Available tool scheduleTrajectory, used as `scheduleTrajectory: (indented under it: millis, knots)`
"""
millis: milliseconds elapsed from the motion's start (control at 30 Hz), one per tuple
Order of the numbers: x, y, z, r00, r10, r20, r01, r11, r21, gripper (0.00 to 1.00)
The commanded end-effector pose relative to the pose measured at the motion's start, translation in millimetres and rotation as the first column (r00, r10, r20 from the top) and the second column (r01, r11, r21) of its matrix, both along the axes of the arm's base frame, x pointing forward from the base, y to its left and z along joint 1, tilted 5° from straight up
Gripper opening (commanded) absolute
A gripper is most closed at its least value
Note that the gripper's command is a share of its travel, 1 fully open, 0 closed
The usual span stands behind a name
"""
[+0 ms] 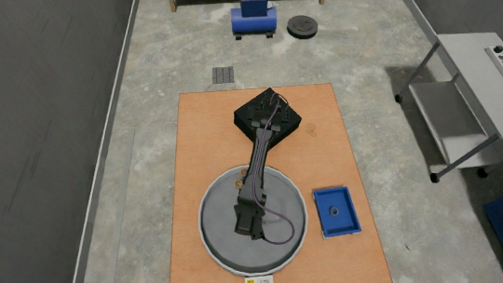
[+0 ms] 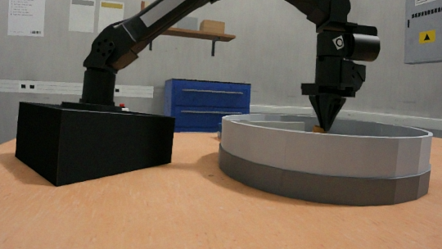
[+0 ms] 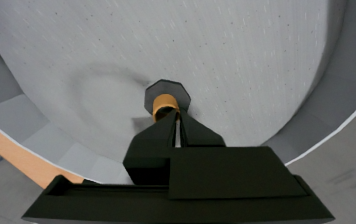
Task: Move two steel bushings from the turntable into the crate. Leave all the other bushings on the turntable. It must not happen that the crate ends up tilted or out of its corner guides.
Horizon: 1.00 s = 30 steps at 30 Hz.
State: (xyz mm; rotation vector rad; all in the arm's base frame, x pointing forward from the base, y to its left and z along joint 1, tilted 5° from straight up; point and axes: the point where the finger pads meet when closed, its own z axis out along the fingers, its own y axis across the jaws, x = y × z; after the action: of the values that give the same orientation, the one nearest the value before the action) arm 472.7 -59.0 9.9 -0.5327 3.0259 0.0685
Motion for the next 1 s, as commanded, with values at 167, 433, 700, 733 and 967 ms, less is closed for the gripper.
scheduleTrajectory:
  millis: [167,433,700,733,967]
  knots:
    - [0.4,5.4,2.7,1.0,0.002,0.013,-0.002,1.0,0.004,0.0]
    - [0.4,5.4,2.7,1.0,0.002,0.013,-0.002,1.0,0.004,0.0]
    - [0.4,5.4,2.7,1.0,0.002,0.013,-0.002,1.0,0.004,0.0]
    - [0.4,5.4,2.7,1.0,0.002,0.013,-0.002,1.0,0.004,0.0]
    - [0.3,5.0,7.2,1.0,0.002,0.02,-0.002,1.0,0.003,0.0]
